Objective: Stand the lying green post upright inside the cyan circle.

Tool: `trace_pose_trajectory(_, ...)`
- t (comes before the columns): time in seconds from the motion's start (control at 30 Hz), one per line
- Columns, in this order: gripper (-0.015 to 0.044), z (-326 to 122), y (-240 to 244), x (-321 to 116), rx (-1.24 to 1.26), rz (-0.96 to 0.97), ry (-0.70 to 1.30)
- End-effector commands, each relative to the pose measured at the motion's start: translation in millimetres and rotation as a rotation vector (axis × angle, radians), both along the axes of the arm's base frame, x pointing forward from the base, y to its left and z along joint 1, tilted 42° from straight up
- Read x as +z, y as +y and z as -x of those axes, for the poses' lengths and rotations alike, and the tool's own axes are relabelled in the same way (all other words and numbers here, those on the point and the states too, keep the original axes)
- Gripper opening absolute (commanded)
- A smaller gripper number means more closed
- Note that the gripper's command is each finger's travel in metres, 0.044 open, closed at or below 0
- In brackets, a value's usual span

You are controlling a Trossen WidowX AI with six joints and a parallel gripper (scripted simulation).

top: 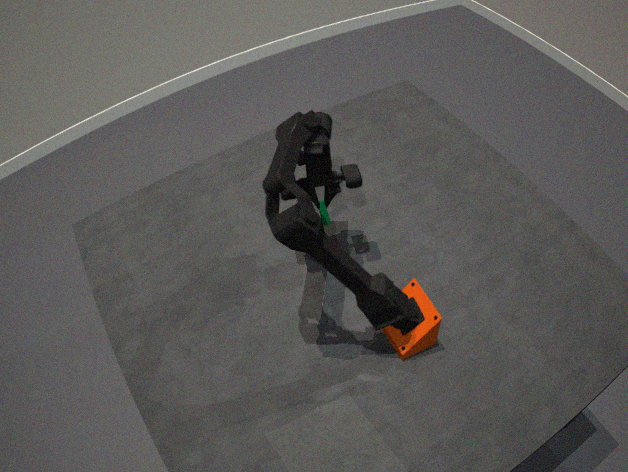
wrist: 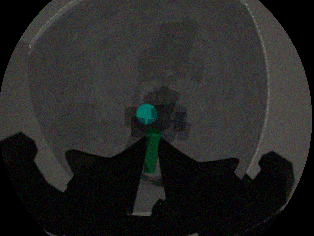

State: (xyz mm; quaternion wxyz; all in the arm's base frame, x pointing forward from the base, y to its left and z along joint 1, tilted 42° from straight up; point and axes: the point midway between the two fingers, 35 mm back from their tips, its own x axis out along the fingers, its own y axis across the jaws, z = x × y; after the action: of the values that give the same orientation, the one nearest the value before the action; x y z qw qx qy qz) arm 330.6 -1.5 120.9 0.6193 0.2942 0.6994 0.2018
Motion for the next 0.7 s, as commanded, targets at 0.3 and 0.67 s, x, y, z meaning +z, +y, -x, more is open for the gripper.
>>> trace_pose_trajectory(0.3, 0.0023, -1, 9, 8, -0.045, 0.028, 0.008)
trace_pose_trajectory(0.67, 0.0023, 0, 10, 0, -0.05, 0.084, -0.025)
